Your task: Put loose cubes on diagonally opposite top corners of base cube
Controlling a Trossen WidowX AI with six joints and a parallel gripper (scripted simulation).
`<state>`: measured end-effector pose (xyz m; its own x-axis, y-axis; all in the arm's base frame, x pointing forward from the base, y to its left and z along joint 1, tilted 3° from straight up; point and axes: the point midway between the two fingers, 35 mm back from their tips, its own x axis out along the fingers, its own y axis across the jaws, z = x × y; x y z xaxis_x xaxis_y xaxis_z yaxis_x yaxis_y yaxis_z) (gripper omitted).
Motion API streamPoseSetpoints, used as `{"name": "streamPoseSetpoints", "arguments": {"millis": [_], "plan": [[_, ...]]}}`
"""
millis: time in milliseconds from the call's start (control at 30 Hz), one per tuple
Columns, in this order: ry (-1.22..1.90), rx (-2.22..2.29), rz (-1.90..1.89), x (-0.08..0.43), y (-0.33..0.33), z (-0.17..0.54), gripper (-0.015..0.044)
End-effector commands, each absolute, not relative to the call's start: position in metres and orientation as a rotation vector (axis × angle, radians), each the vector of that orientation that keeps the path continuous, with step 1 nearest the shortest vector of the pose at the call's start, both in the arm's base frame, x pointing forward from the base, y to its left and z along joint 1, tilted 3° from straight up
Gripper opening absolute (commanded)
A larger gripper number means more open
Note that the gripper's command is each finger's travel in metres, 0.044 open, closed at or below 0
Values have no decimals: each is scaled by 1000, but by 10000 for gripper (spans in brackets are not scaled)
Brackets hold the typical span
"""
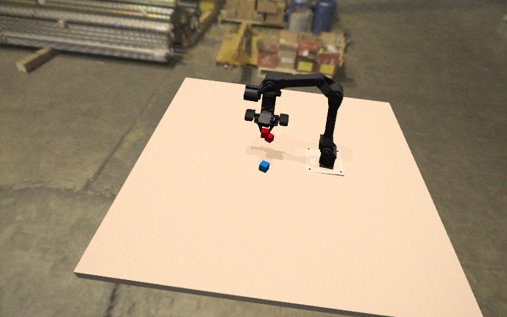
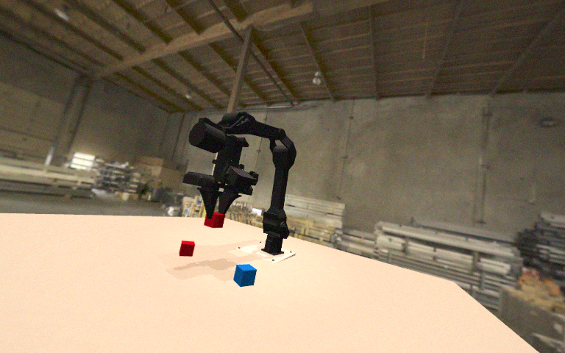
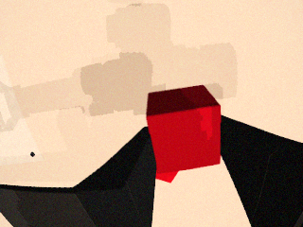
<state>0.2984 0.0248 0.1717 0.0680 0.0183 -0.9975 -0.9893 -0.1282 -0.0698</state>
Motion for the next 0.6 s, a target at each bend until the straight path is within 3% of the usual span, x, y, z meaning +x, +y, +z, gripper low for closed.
{"name": "streamPoseSetpoints", "arguments": {"millis": [0, 567], "plan": [[1111, -1277, 1201, 296, 32, 174, 105], [1288, -933, 893, 280, 73, 157, 105]]}}
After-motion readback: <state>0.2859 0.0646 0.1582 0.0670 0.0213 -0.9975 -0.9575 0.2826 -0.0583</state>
